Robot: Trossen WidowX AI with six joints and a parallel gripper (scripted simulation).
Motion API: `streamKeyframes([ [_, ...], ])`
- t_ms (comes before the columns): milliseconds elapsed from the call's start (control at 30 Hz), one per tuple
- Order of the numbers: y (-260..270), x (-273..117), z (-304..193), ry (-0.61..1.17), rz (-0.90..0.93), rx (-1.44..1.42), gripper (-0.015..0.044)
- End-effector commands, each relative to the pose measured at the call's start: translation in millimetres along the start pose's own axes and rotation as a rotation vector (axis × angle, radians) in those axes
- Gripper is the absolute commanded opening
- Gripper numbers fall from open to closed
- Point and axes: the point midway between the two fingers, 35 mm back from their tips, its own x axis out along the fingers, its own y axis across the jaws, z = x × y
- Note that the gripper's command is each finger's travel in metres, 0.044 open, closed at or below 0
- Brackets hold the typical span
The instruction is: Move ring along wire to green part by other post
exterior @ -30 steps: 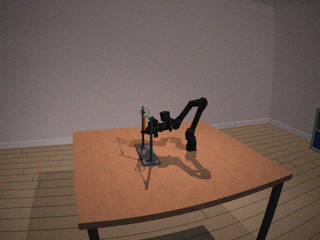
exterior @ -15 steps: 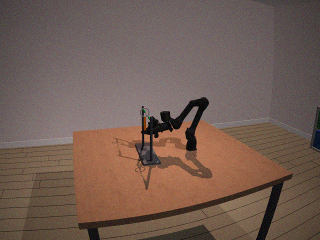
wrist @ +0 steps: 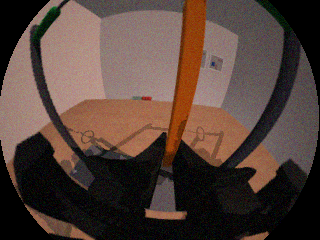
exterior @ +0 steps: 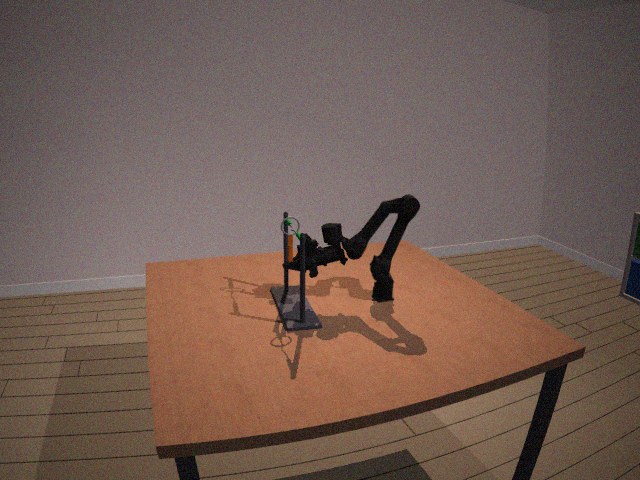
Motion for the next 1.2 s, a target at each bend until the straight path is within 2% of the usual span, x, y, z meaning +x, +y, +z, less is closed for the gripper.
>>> streamKeyframes([
  [0, 4, -1, 2, -0.006, -0.01, 0.004, -0.015],
  [1167, 38, 3, 3, 0.0, -0.16, 0.027, -0.015],
])
